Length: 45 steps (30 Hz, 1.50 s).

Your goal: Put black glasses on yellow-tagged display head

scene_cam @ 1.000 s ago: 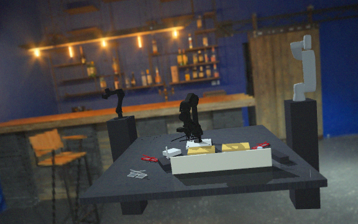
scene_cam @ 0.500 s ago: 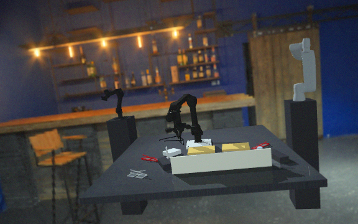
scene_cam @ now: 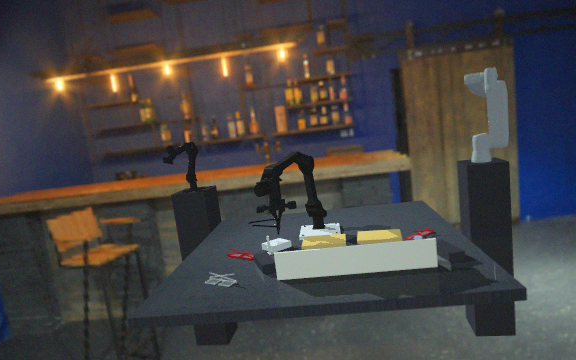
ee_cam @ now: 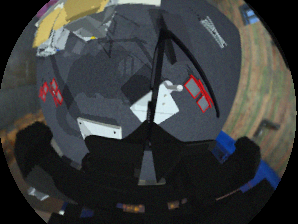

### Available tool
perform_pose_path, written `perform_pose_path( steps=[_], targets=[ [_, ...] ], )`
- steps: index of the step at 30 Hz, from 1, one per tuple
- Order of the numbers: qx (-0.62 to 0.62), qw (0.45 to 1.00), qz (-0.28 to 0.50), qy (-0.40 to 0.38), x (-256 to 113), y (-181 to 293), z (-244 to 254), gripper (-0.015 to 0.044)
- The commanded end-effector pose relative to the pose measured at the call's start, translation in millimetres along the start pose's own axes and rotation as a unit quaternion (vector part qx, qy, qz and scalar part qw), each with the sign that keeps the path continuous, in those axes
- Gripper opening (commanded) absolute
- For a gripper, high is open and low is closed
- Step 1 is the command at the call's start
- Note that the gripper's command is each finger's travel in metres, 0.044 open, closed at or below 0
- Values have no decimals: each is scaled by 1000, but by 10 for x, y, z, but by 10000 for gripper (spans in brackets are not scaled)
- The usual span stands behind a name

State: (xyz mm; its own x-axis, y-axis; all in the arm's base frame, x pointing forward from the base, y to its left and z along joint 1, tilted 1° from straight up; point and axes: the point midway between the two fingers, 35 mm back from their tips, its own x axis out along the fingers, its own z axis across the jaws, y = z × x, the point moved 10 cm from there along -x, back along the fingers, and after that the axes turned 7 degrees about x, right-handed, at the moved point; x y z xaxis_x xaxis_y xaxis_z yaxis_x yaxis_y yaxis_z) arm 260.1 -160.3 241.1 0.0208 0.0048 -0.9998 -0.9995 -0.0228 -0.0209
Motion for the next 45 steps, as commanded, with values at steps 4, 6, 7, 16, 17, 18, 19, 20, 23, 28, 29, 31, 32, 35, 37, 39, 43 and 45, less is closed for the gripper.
perform_pose_path(
  steps=[4, 6, 7, 16, 17, 18, 19, 20, 23, 28, 29, 31, 32, 35, 37, 39, 43, 45],
  targets=[
    [8, 1000, 1, 2, 98, -7, -35, 0],
    [8, 1000, 1, 2, 180, -11, -38, 0],
    [8, 1000, 1, 2, 225, -12, -39, 0],
    [8, 1000, 1, 2, 591, 2, -31, 0],
    [8, 1000, 1, 2, 598, 3, -31, 0],
    [8, 1000, 1, 2, 598, 3, -31, 0],
    [8, 1000, 1, 2, 598, 3, -31, 0],
    [8, 1000, 1, 2, 598, 3, -31, 0],
    [8, 1000, 1, 2, 598, 3, -31, 0],
    [8, 1000, 1, 2, 598, 3, -31, 0],
    [8, 1000, 1, 2, 598, 5, -30, 0],
    [8, 1000, 1, 2, 598, 15, -24, 0],
    [8, 1000, 1, 2, 598, 23, -19, 0],
    [8, 1000, 1, 2, 599, 52, -2, 0],
    [8, 1000, 1, 2, 600, 75, 11, 0],
    [8, 1000, 1, 2, 600, 84, 17, 0],
    [8, 1000, 1, 2, 600, 84, 17, 0],
    [8, 1000, 1, 2, 600, 84, 17, 0]
  ],
)
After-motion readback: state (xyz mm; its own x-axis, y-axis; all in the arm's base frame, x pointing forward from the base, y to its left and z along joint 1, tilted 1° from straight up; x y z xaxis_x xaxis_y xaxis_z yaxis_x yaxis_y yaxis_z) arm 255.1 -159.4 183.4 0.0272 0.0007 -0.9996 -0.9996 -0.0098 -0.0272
